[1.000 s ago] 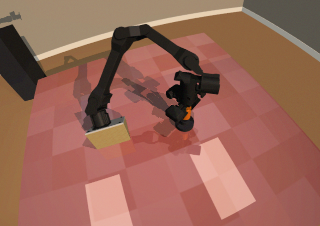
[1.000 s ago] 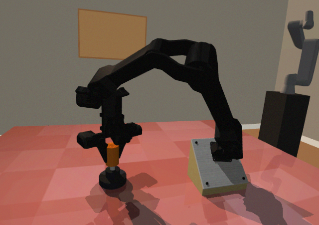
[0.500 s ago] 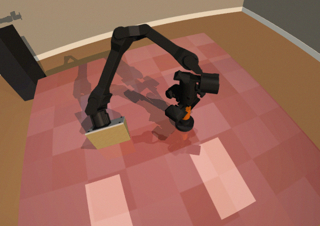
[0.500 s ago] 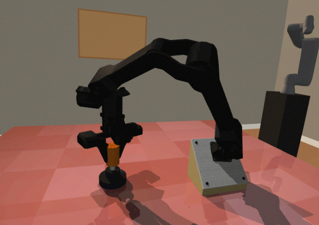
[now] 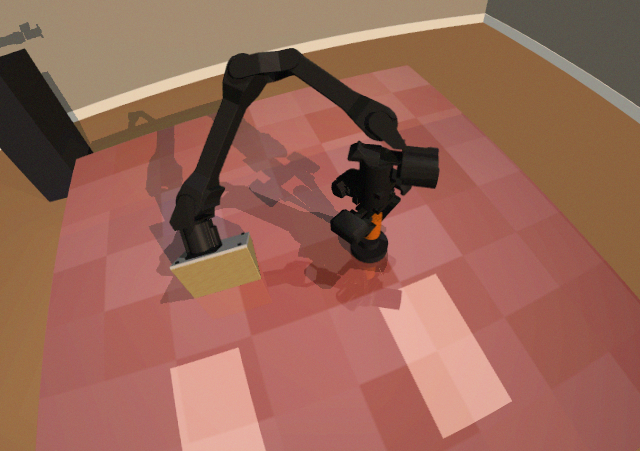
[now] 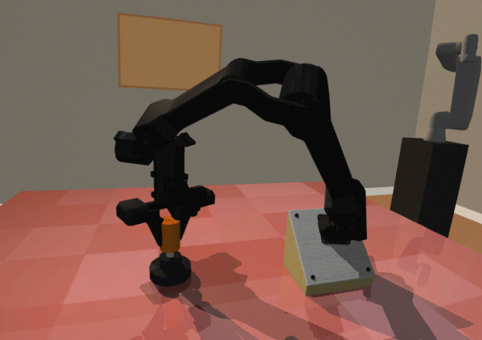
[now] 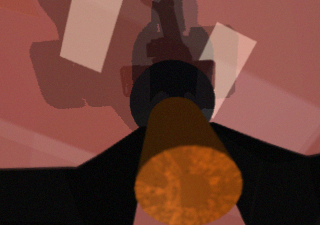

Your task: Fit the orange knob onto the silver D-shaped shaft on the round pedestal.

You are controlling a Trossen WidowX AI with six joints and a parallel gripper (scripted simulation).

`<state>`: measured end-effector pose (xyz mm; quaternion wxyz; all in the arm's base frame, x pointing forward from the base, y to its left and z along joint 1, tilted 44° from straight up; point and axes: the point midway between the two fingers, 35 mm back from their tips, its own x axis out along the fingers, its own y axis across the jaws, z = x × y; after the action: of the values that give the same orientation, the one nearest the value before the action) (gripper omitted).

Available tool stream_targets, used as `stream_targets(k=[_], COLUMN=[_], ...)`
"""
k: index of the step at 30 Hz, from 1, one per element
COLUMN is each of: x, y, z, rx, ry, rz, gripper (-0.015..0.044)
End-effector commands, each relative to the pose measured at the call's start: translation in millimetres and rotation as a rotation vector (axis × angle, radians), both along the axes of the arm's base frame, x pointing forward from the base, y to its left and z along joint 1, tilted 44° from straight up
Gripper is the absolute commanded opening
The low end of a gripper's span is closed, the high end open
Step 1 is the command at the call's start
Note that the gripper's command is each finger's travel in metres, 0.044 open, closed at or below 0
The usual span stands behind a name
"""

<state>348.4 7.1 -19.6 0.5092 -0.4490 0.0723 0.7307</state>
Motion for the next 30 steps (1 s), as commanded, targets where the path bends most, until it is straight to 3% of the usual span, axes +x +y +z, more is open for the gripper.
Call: stream_targets(k=[1,30], x=[0.7,0.5], y=[-0.2,-1.0], z=[-0.5,3.2], rx=[0.000,0.004], ry=[-0.003,-0.038], rz=[0.000,0.038], gripper=[0.0000,0.0000])
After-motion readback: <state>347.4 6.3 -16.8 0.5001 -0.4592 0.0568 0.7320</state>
